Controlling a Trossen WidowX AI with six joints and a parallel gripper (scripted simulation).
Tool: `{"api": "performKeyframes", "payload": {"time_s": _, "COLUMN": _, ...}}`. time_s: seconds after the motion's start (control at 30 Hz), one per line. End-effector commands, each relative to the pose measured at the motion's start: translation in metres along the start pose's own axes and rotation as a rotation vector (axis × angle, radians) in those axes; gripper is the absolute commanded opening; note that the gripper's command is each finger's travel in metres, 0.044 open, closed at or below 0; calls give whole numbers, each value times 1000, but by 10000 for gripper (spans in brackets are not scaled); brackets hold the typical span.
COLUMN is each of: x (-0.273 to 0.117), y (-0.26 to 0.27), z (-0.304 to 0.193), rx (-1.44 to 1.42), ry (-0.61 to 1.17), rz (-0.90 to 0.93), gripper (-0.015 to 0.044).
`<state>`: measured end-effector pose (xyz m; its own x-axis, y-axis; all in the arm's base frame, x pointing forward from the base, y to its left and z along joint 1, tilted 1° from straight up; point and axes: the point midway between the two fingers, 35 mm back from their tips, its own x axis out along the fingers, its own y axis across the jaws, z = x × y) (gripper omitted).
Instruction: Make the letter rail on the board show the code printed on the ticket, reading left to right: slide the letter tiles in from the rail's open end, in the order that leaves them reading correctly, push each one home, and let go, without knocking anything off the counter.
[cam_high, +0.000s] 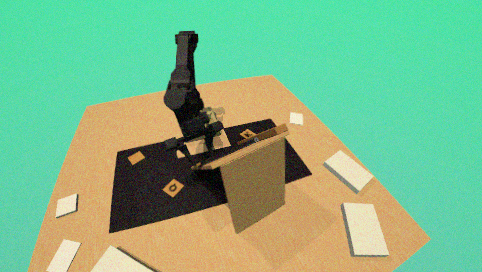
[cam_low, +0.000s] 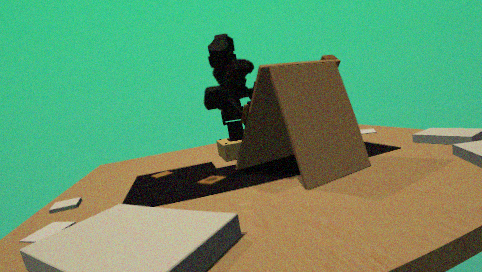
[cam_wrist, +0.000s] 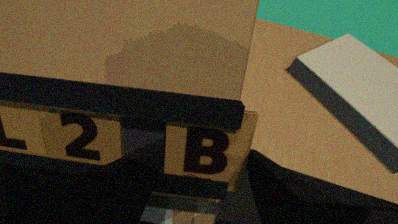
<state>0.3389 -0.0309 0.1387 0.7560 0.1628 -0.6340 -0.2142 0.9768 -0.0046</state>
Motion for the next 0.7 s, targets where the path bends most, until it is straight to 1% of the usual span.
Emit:
{"api": "performKeyframes", "payload": {"time_s": 0.0, "x": 0, "y": 1, "z": 0, "rx": 4, "ry": 0, "rz": -3, "gripper": 0}}
{"api": "performKeyframes", "payload": {"time_s": 0.67, "x": 0, "y": 12, "z": 0, "rx": 4, "ry": 0, "rz": -2, "gripper": 0}}
